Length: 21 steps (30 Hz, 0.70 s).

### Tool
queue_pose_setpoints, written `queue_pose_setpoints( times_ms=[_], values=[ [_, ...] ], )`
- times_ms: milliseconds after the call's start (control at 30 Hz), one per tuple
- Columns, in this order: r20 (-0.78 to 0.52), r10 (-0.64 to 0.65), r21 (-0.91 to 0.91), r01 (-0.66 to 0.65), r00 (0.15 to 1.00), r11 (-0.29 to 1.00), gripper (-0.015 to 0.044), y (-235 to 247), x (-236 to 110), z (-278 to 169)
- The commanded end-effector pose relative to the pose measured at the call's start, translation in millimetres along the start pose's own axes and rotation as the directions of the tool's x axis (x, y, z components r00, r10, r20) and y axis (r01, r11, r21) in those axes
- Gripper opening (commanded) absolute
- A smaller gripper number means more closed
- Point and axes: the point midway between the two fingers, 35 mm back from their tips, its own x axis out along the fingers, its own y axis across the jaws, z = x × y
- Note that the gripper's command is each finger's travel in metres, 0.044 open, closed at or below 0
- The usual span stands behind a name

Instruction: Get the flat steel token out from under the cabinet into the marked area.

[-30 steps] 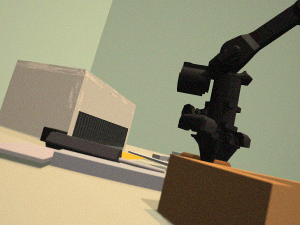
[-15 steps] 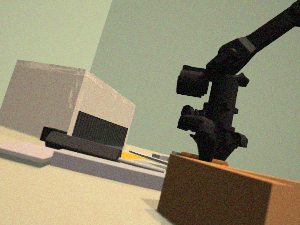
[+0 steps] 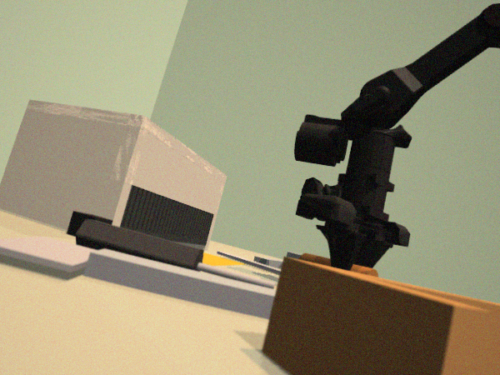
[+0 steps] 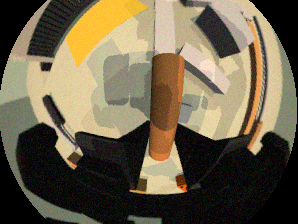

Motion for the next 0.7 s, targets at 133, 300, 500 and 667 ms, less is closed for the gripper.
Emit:
queue_pose_setpoints(
  times_ms=[133,300,500,667],
  values=[
    [0.005,-0.002,0.003,0.002,1.0,1.0,0.0,-7,-1,7],
    [0.005,-0.003,0.003,0.003,1.0,1.0,0.0,-11,-1,10],
    [0.005,-0.003,0.003,0.003,1.0,1.0,0.0,-16,-1,14],
    [0.006,-0.004,0.003,0.004,1.0,1.0,0.0,-21,-1,15]
  ],
)
